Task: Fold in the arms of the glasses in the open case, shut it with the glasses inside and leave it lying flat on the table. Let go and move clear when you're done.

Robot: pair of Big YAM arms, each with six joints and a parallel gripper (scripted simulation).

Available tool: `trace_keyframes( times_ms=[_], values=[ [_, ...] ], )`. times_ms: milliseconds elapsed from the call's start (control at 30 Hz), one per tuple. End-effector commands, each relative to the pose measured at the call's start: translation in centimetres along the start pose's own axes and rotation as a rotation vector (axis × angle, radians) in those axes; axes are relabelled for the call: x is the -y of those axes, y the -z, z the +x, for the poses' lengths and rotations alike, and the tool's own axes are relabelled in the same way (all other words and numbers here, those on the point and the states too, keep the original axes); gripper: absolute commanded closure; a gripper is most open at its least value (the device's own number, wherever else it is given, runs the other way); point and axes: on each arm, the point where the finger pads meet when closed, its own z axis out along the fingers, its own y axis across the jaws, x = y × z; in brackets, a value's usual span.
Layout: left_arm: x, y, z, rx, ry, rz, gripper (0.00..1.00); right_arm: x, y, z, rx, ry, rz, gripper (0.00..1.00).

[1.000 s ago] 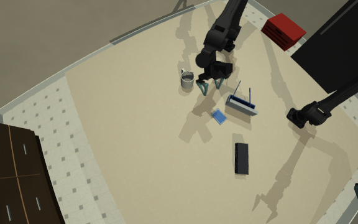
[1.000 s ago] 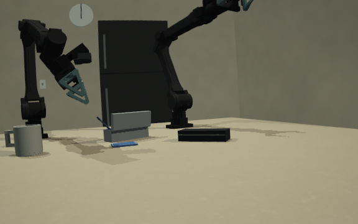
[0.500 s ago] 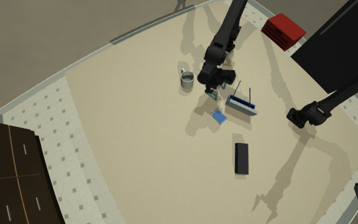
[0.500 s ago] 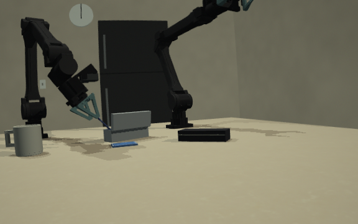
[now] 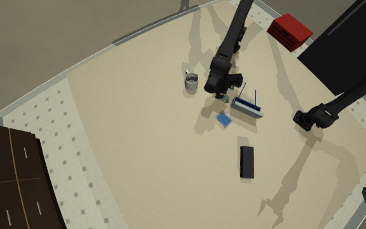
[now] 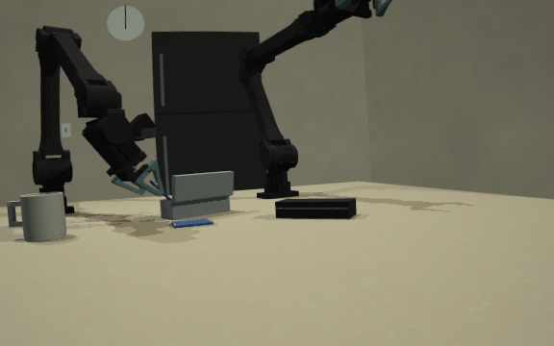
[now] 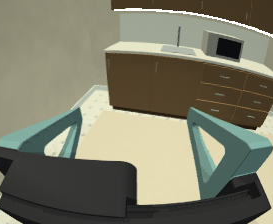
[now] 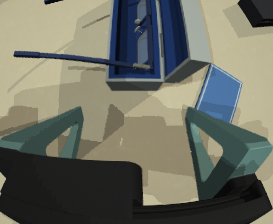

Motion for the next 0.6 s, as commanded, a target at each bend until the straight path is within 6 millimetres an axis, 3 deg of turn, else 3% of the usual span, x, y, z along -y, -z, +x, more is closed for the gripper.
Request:
trace_keyframes(
  times_ms=[0, 400, 433, 467, 567],
  values=[
    [0.4, -0.3, -2.7, 0.039, -0.006, 0.005, 0.0, 0.4, -1.0, 0.0, -0.004, -0.004, -0.008, 0.04],
    [0.4, -0.3, -2.7, 0.039, -0.006, 0.005, 0.0, 0.1, -2.5, 0.0, -0.002, -0.006, -0.013, 0.04],
    [0.4, -0.3, -2.7, 0.039, -0.006, 0.005, 0.0, 0.9, -2.0, 0.0, -0.001, -0.002, 0.005, 0.04],
    [0.4, -0.3, -2.7, 0.039, -0.006, 0.005, 0.0, 0.0, -2.7, 0.1, -0.002, -0.007, -0.014, 0.04],
    [0.4, -0.3, -2.7, 0.039, -0.006, 0.005, 0.0, 0.1, -3.0, 0.0, -0.002, -0.004, -0.012, 0.04]
  ],
)
